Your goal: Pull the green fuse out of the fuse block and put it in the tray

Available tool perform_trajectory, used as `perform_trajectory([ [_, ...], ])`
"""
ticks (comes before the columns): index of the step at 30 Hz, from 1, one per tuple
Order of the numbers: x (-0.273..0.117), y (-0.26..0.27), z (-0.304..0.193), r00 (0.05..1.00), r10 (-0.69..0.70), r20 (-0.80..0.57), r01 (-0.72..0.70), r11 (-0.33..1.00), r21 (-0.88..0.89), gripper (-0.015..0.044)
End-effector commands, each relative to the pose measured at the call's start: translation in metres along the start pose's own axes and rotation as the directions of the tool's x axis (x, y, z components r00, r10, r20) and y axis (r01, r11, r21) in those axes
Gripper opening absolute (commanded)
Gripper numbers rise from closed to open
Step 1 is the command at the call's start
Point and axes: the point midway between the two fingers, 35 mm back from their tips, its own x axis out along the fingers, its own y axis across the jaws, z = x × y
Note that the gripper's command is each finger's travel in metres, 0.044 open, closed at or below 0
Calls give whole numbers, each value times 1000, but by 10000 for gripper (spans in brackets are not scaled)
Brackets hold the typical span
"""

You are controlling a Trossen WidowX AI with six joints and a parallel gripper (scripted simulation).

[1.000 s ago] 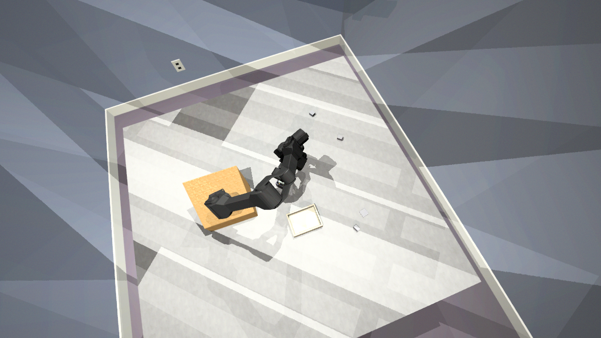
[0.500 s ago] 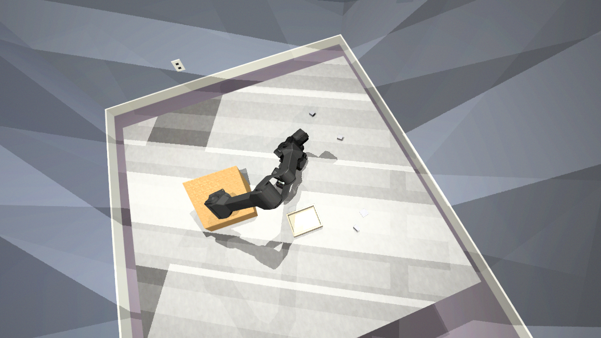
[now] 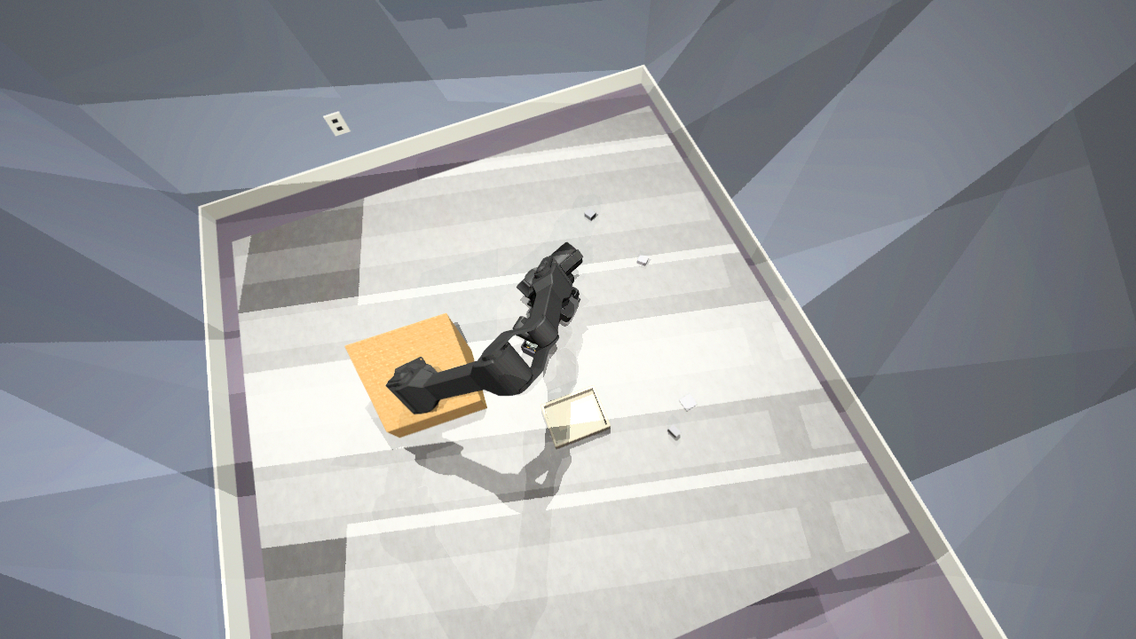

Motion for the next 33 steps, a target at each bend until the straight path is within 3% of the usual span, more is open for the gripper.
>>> perform_trajectory([
  [1,-3,1,1,1000,3,-1,-3,1000,5,0],
  [33,-19,1,1,1000,2,-1,-2,1000,3,0],
])
